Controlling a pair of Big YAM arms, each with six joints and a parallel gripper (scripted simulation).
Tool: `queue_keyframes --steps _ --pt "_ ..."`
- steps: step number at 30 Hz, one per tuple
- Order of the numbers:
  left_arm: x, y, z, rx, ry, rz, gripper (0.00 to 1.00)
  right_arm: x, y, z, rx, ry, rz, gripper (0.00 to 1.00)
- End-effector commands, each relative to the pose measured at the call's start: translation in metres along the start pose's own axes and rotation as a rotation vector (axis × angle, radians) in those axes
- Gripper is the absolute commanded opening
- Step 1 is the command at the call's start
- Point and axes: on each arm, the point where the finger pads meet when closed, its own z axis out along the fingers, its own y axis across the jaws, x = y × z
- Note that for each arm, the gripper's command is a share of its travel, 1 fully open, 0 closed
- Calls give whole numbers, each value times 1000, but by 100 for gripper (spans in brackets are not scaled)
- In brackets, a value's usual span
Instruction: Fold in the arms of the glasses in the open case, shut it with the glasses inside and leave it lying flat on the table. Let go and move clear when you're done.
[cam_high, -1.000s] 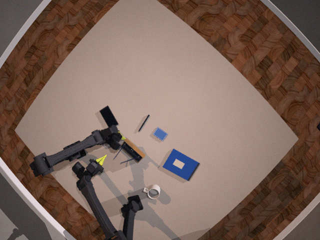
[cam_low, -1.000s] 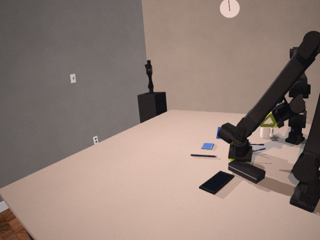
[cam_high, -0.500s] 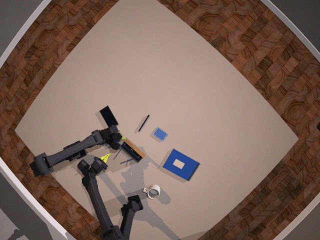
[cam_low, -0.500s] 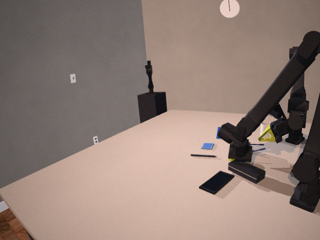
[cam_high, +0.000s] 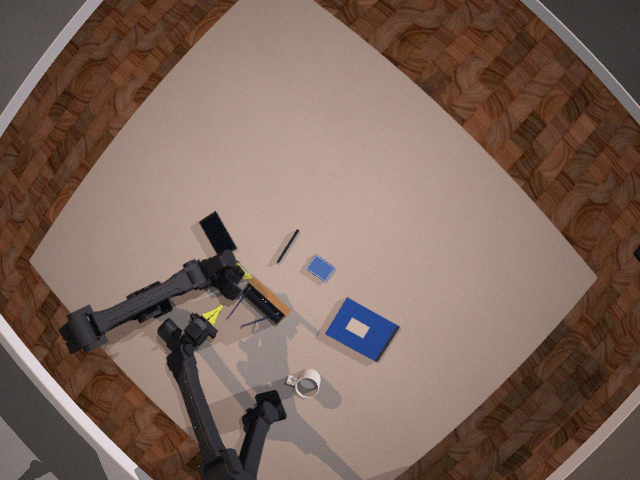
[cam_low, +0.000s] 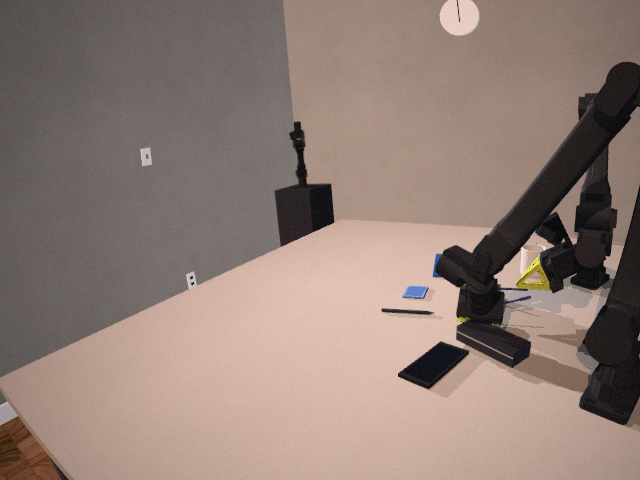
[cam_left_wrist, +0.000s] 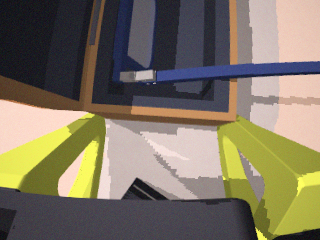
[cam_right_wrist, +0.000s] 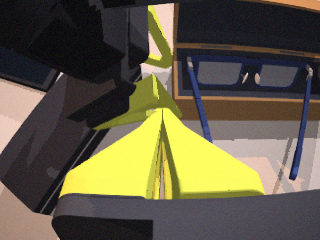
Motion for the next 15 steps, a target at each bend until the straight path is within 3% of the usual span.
queue_keyframes --steps 1,15 --pt "6 -8 5 30 19 -38 57 10 4 8 2 2 -12 0" --pt "6 -8 5 30 19 -38 57 28 5 16 -3 1 -1 0"
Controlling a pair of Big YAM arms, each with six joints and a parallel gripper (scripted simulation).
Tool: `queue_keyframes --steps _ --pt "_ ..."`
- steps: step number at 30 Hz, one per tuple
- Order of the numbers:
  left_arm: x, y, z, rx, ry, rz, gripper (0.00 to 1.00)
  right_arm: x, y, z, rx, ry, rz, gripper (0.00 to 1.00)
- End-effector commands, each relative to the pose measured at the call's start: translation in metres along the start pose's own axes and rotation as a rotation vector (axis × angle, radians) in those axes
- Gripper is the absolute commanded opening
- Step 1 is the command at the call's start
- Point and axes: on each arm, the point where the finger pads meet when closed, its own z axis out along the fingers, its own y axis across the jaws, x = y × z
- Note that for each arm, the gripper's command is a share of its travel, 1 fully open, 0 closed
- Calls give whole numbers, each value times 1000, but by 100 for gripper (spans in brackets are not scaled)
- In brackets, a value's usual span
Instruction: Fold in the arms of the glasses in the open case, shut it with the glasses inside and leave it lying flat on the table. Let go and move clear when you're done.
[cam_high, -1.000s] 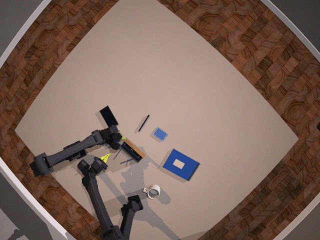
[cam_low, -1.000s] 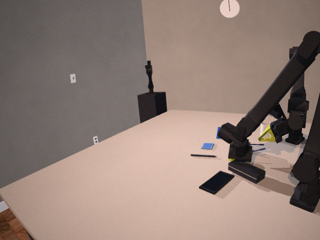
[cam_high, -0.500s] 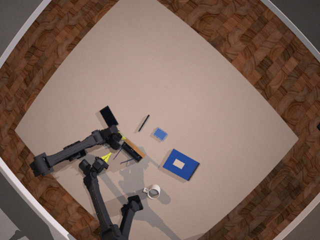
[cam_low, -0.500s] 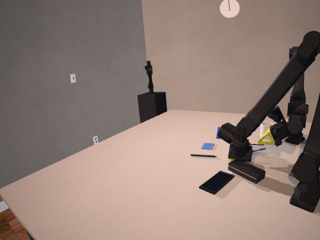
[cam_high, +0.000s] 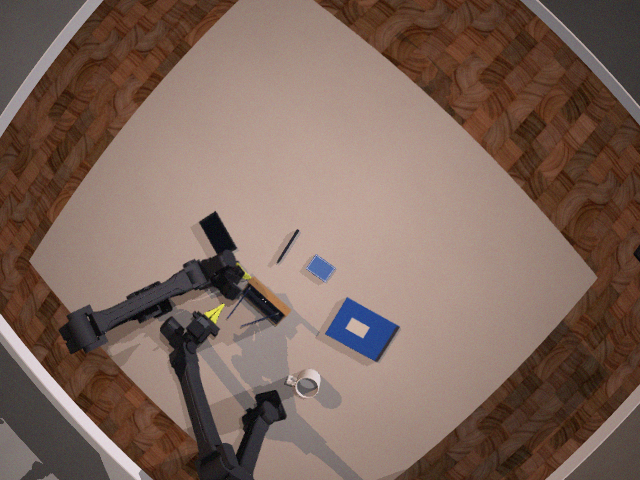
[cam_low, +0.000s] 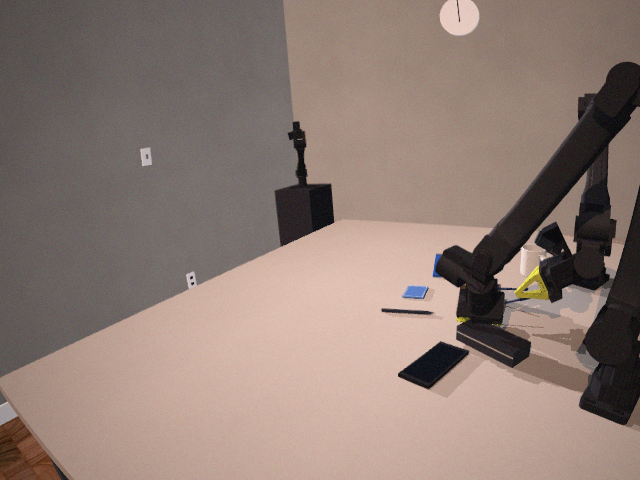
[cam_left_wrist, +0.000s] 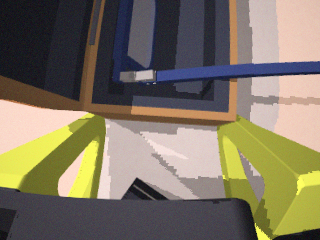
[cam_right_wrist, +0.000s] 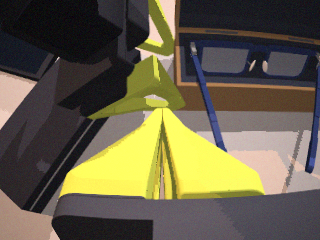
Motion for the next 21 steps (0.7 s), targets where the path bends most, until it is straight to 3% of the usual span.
queue_keyframes --steps 1,21 --pt "6 -8 5 30 19 -38 57 11 4 6 -3 2 0 0" --pt "6 -8 5 30 19 -38 57 32 0 24 7 9 13 0"
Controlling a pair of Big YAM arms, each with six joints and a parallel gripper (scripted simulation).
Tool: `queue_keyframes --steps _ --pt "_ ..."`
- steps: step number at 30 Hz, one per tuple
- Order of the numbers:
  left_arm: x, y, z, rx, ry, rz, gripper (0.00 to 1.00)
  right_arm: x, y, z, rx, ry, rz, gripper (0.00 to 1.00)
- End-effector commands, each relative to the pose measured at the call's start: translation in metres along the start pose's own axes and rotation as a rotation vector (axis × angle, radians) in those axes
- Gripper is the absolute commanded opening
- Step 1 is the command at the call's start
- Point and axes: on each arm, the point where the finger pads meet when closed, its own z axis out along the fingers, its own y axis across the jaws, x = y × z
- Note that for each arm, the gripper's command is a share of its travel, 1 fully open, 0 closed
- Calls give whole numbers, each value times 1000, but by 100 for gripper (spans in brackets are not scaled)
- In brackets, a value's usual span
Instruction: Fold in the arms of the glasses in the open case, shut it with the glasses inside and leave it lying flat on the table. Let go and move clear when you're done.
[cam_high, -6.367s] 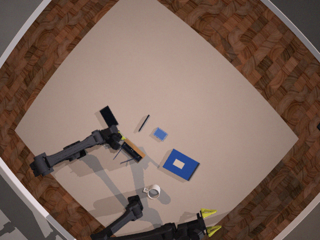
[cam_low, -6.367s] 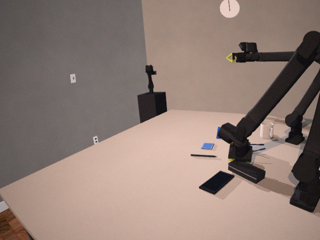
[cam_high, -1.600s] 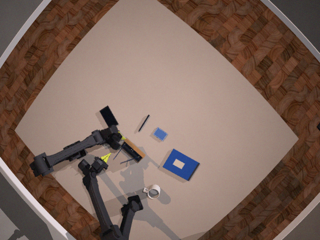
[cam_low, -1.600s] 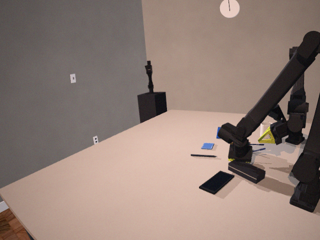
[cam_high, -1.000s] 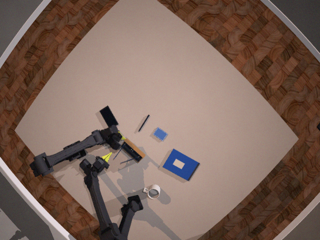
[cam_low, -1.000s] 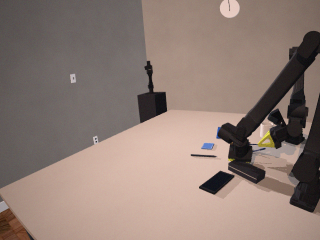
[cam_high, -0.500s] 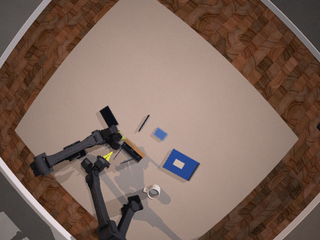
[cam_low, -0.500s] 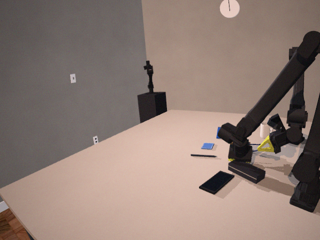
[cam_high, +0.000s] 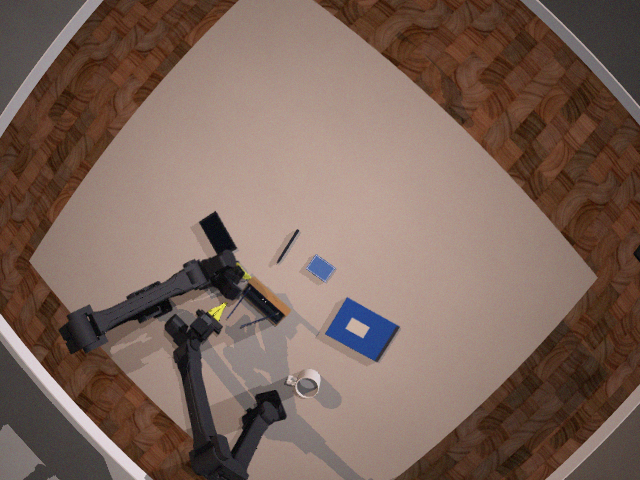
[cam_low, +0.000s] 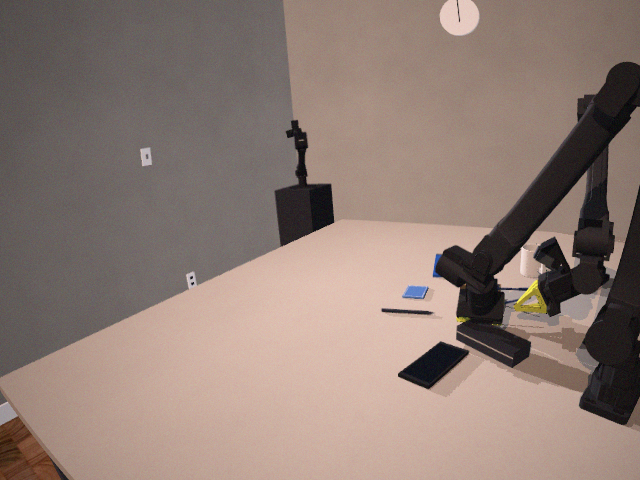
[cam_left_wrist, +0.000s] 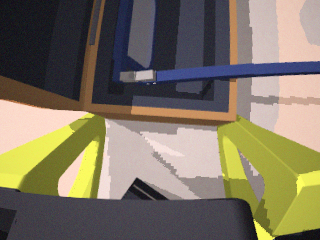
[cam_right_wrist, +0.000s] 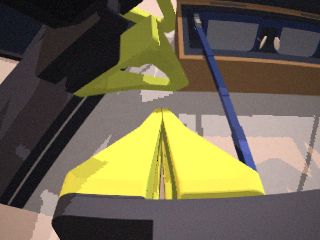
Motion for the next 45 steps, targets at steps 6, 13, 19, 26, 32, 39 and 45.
queue_keyframes --steps 6,13,19,26,32,39,45 --pt "6 -8 5 30 19 -38 57 -12 -4 -1 -1 28 10 0" --pt "6 -8 5 30 19 -38 57 -10 -11 1 1 72 7 0" --pt "6 -8 5 30 19 -38 57 -12 -15 1 0 104 7 0" --pt "6 -8 5 30 19 -38 57 -13 -18 1 -4 141 11 0" --pt "6 -8 5 30 19 -38 57 -12 -25 2 -1 179 6 0" --pt "6 -8 5 30 19 -38 57 -14 -26 2 -6 208 11 0" --pt "6 -8 5 30 19 -38 57 -11 -34 3 -2 247 6 0"
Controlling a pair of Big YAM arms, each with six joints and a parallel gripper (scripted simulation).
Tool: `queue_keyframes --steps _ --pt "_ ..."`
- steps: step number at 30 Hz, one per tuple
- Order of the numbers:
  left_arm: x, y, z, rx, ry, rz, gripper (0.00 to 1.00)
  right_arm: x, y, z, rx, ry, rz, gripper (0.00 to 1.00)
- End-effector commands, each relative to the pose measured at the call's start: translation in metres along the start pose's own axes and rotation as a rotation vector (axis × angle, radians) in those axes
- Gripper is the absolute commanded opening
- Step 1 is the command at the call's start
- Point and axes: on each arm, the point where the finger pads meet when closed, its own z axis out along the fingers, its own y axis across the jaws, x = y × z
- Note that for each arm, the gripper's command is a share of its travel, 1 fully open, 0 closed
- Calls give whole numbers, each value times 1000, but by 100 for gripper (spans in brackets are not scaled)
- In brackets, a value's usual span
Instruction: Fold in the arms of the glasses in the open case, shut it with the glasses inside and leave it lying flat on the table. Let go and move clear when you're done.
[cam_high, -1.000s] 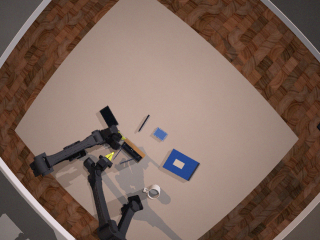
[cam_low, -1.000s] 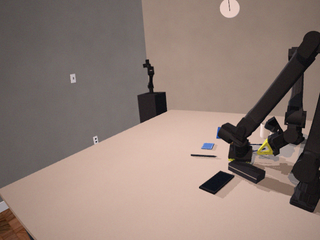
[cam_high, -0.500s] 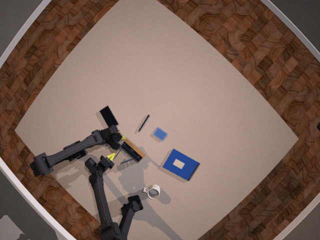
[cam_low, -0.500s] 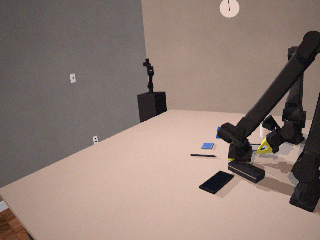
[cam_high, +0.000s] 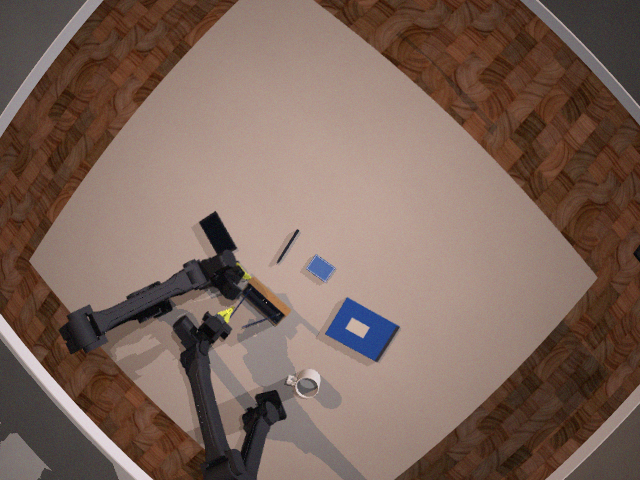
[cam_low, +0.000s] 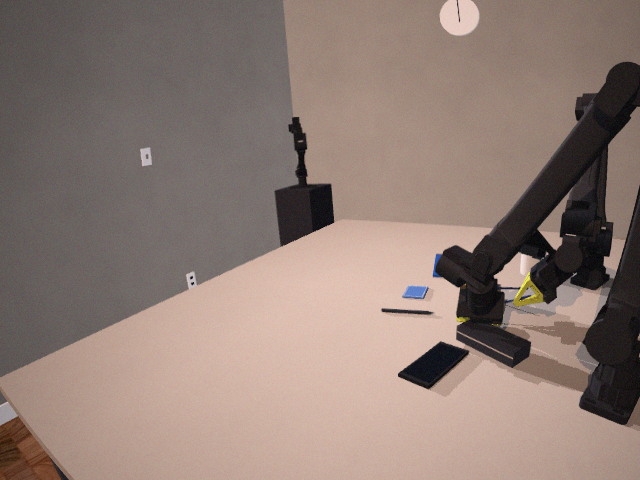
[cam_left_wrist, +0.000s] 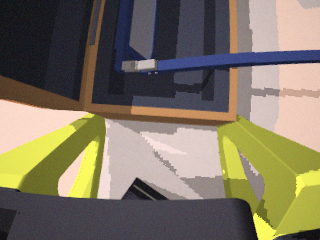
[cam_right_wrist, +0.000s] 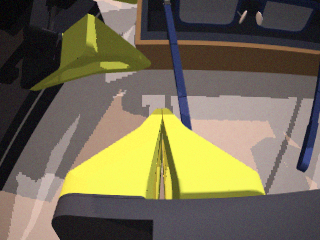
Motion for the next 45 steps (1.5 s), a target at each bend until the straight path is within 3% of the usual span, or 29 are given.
queue_keyframes --steps 1,45 --pt "6 -8 5 30 19 -38 57 -11 -7 -3 4 12 -1 0" --pt "6 -8 5 30 19 -38 57 -11 -35 3 4 250 -2 0"
